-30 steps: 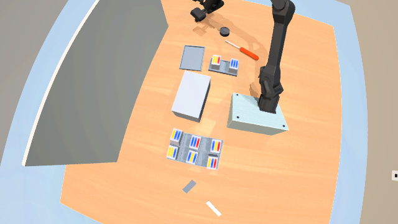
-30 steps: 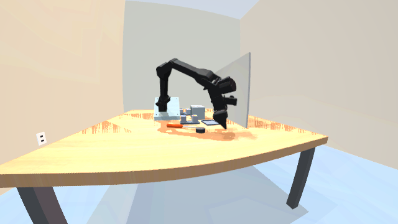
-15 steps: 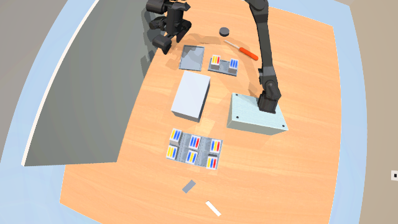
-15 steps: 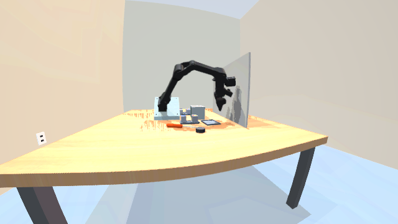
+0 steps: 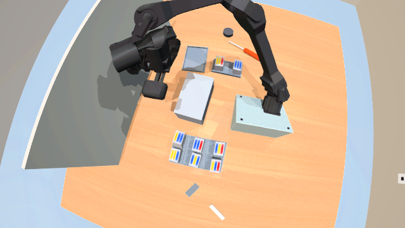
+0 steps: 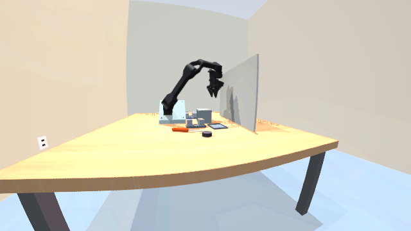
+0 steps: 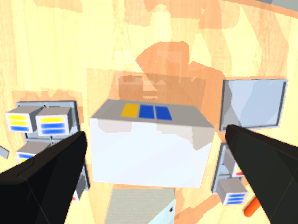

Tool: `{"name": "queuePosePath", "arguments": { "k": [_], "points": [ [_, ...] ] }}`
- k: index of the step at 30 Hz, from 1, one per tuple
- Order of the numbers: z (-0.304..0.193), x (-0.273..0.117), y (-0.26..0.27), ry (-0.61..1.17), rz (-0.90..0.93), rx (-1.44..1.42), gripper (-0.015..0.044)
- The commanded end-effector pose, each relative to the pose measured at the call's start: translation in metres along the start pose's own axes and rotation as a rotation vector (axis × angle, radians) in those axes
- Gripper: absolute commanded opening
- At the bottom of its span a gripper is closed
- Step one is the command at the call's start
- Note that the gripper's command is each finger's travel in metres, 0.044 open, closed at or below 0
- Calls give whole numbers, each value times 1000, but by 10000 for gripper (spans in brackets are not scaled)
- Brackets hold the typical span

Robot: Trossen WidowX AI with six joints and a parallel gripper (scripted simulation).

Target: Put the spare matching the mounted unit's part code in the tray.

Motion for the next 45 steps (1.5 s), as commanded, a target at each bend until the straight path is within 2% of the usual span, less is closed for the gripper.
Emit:
{"name": "queuePosePath", "arguments": {
  "k": [1, 18, 20, 25, 35, 45],
  "points": [
    [1, 1, -1, 0, -32, 14, 440],
    [0, 1, 2, 2, -31, -5, 440],
    [-3, 7, 20, 11, -29, -154, 440],
    [-24, 29, 87, 48, -17, -729, 440],
    [-64, 62, 160, 97, 8, -1421, 440],
    [-69, 66, 166, 103, 11, -1491, 440]
  ]
}}
Point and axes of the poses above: the point midway between the two fingers, 35 mm back from their tips, its own x axis out along the fingers, its own y axis across the jaws, z = x × y, the point moved 4 cm from there along -x, back along the fingers, and after that the axes turned 5 degrees about x, right-handed, at the moved point
